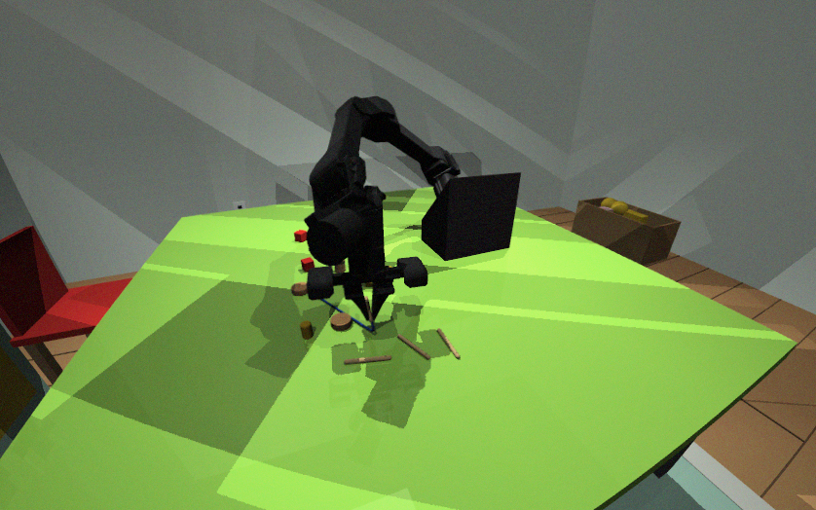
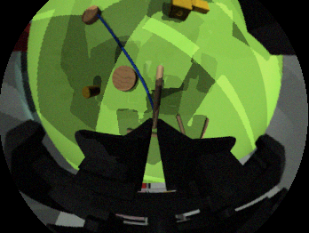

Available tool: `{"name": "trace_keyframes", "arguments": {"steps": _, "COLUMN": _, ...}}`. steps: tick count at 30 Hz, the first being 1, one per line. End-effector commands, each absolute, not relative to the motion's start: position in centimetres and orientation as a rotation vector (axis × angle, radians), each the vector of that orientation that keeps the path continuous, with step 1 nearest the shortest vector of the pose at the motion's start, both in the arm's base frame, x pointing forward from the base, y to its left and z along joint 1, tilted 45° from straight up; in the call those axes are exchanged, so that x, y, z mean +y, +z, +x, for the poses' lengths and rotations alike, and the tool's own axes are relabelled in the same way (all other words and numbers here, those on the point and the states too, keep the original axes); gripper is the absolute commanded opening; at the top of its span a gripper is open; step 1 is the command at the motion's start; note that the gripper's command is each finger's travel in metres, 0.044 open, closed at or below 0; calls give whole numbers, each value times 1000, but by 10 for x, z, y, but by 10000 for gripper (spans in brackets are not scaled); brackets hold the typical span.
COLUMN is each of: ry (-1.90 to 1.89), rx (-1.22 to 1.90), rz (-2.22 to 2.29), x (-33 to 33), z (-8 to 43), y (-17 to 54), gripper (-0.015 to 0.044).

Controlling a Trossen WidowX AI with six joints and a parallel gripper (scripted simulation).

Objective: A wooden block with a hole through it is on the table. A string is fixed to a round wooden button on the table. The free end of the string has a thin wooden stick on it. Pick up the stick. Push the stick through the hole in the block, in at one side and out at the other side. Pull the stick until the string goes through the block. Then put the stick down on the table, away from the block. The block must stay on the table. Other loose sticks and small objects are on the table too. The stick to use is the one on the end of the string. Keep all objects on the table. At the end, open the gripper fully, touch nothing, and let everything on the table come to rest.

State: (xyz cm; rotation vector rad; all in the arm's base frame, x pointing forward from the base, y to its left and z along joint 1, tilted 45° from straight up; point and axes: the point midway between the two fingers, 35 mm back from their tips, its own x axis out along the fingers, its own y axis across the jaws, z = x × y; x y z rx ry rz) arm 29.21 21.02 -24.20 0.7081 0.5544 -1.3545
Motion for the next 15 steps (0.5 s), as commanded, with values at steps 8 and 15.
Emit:
{"name": "trace_keyframes", "arguments": {"steps": 8, "ry": -1358, "rx": 557, "rz": 702, "x": 197, "z": 284, "y": -249, "gripper": 0}}
{"name": "trace_keyframes", "arguments": {"steps": 15, "ry": -1358, "rx": 556, "rz": 701, "x": 190, "z": 280, "y": -252, "gripper": 0}}
